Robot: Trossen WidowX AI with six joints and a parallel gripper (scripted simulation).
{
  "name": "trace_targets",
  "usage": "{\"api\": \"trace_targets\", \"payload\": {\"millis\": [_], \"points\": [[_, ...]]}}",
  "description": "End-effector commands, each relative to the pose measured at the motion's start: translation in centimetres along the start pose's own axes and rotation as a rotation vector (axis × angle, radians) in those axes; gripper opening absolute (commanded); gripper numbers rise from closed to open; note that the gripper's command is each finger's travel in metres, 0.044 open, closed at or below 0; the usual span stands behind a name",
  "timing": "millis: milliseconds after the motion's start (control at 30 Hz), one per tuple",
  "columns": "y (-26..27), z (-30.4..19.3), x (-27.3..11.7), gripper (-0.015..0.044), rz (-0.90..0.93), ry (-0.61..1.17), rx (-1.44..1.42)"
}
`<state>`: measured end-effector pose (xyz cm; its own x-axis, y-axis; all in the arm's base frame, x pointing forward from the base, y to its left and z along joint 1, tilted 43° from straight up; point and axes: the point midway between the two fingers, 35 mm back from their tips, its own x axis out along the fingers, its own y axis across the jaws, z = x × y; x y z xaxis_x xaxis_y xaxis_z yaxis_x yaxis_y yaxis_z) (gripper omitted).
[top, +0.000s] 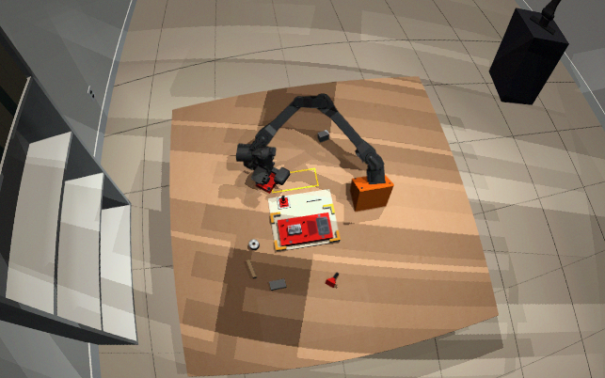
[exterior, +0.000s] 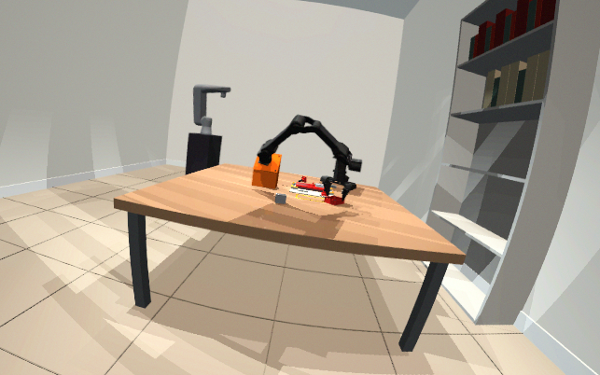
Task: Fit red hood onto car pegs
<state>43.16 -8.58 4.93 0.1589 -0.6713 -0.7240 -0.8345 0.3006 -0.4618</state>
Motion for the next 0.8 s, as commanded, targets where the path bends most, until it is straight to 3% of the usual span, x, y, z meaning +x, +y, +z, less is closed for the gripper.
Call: {"api": "trace_targets", "payload": {"millis": [0,167,300,600,767], "points": [[0.08,-0.01,0.36,0.0440,0.004,-0.001,-0.006],[0.09,-0.02,0.60,0.0440,0.004,-0.001,-0.006],[0.00,-0.01,0.29,0.0335,0.000,0.000,0.000],[0.00,-0.01,0.29,0.0275,0.000,0.000,0.000],[0.03,0.01,-0.13,0.0144,0.001,0.000,-0.002]]}}
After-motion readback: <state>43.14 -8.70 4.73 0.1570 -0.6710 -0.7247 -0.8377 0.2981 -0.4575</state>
